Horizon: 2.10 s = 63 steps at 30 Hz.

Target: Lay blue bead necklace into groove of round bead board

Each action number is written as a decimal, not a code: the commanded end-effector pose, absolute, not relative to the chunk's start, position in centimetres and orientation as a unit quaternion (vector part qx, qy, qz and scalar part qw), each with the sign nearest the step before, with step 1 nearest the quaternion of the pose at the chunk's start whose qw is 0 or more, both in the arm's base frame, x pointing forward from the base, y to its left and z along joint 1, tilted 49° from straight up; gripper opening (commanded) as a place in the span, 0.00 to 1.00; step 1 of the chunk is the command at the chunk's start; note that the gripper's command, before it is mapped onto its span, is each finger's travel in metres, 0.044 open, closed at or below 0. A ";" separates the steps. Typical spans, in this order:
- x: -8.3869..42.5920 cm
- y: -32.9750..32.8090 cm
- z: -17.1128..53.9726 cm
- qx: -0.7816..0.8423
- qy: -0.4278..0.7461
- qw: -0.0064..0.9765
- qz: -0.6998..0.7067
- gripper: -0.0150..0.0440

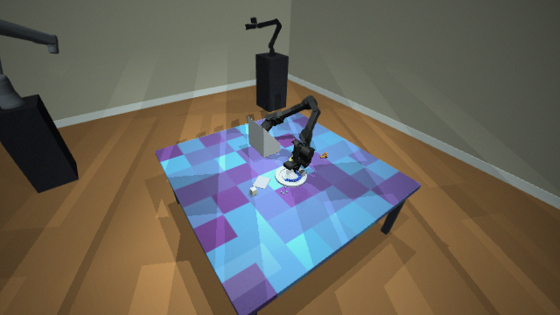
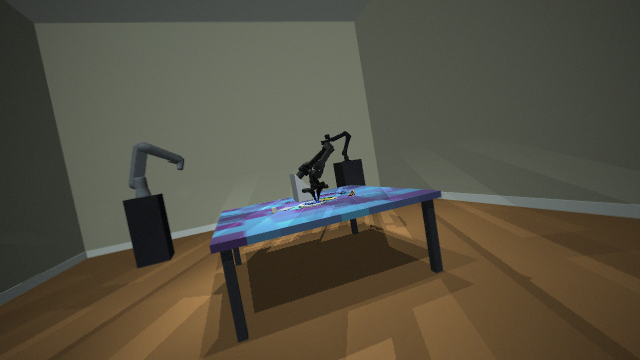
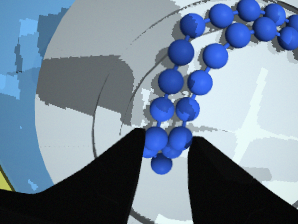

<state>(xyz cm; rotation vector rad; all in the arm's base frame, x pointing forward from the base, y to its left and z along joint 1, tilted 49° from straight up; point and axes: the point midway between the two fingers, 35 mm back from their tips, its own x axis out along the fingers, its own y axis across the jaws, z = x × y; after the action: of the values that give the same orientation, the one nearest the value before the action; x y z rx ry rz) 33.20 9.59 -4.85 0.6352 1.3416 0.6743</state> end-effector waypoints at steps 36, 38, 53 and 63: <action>30.2 9.1 -6.0 0.283 0.600 0.684 0.303 1.00; 30.2 9.1 -6.0 0.283 0.600 0.684 0.303 1.00; 30.2 9.1 -6.0 0.283 0.600 0.684 0.303 1.00; 30.3 8.6 -4.6 0.142 0.529 0.727 0.415 0.73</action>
<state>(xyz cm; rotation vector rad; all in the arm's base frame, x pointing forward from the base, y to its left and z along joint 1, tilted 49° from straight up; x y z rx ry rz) 30.10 8.84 -5.66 0.5178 1.2895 0.7655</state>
